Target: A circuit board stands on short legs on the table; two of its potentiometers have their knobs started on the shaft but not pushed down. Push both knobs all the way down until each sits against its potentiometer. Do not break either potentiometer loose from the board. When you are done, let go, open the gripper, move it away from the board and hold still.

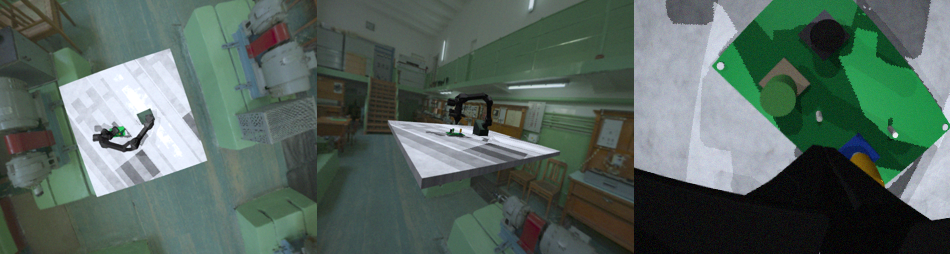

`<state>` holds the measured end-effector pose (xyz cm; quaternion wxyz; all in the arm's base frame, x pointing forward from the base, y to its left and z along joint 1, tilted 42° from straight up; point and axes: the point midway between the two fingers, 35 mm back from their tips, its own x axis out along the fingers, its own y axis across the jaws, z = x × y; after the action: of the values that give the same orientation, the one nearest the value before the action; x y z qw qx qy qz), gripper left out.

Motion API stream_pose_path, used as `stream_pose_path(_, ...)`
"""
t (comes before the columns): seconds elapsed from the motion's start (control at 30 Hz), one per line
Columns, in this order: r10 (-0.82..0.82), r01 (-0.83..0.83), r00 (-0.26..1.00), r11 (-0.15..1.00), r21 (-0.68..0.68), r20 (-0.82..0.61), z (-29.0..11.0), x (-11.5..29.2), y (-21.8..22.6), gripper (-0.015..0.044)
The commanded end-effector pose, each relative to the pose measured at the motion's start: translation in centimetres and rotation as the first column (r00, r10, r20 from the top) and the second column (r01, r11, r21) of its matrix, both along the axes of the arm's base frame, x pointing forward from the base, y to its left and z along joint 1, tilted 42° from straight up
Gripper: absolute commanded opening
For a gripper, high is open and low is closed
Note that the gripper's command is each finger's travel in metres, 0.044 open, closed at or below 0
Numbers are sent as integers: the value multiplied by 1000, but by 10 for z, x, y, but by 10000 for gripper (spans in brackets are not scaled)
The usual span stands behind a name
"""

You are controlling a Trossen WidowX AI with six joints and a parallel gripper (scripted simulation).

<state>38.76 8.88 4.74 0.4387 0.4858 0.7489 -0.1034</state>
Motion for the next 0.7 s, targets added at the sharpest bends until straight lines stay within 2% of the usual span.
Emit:
stream_pose_path(0.0,-118,117,988,993,-20,-98,2,8,0,0)
stream_pose_path(0.33,-368,352,880,930,-108,-299,7,23,-1,0)
stream_pose_path(0.57,-384,366,869,923,-116,-311,7,24,-1,0)
stream_pose_path(0.67,-384,366,869,923,-115,-311,-6,22,10,0)
